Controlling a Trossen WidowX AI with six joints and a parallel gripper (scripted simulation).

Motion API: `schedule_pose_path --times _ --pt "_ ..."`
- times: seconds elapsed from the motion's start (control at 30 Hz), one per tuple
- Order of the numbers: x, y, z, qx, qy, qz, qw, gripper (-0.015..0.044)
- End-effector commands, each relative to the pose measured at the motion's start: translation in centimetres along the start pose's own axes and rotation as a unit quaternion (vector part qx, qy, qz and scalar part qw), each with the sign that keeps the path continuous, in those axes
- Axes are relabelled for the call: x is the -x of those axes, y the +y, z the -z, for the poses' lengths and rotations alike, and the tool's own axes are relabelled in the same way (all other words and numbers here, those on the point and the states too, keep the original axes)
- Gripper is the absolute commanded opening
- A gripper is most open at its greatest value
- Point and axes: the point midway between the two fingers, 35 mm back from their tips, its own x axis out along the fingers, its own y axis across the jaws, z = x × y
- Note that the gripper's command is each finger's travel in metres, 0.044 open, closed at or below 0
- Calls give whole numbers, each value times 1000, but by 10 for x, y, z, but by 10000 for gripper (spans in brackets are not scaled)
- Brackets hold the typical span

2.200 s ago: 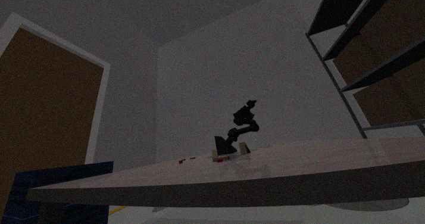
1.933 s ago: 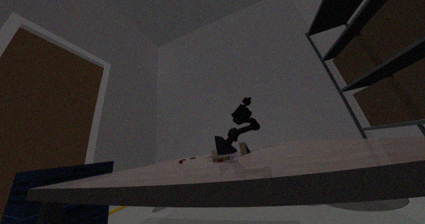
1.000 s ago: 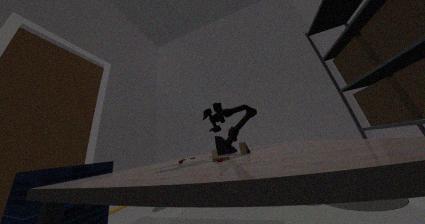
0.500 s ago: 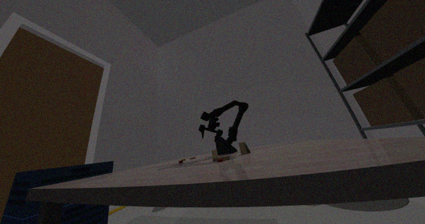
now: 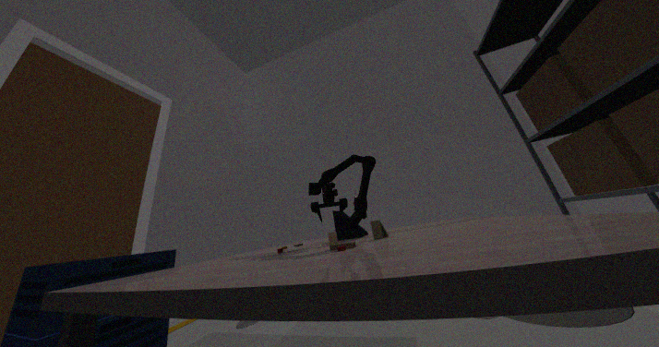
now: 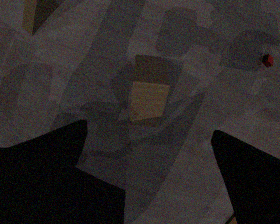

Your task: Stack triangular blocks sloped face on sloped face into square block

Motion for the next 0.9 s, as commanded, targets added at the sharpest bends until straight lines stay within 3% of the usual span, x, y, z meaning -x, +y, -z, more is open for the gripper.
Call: schedule_pose_path --times 0.0,0.4,0.87 --pt "-16 -3 0 -7 0 -1 1000 440" --pt "-96 -2 -4 -5 -4 -7 1000 440" --pt "-100 0 -6 -5 -5 -9 1000 440"
